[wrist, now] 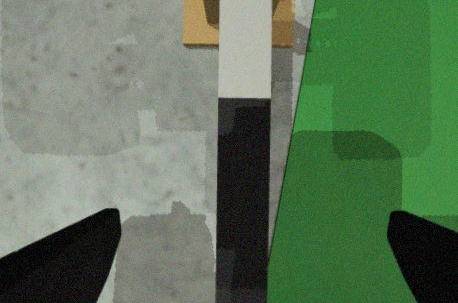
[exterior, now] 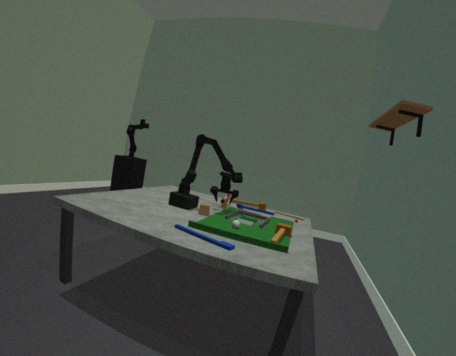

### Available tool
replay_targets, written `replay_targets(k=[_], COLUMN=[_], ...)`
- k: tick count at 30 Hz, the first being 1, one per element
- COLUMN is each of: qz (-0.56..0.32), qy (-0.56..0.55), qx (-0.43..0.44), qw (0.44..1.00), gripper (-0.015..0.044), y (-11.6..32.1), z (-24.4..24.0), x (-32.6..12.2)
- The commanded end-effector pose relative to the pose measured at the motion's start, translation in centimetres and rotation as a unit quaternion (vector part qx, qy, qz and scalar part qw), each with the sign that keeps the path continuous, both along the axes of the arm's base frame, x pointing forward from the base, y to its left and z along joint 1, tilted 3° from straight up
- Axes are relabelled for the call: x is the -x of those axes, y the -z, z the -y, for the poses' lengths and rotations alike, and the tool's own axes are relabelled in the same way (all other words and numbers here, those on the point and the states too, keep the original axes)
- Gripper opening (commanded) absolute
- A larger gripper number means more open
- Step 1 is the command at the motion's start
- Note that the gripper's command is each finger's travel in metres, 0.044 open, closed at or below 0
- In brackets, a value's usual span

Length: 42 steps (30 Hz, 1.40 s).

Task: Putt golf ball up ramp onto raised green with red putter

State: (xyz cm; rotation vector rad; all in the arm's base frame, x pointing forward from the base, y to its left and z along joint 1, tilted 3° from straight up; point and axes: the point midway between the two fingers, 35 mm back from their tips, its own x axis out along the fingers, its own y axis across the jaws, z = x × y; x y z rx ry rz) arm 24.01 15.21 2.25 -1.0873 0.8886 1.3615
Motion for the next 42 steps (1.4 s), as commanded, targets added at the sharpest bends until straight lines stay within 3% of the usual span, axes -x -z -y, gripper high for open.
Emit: replay_targets(k=[1, 16, 31, 42], qz=[-0.008, -0.008, -0.004, -0.004], qy=[0.003, 0.003, 0.000, 0.000], qx=[0.005, 0.005, 0.002, 0.002], qw=[1.000, 1.000, 1.000, 1.000], gripper=[0.0440, 0.0440, 0.0046, 0.0000], y=[1.0, 2.1, 1.8, 0.8], z=[0.2, 0.2, 0.0, 0.0], x=[0.3, 0.3, 0.1, 0.0])
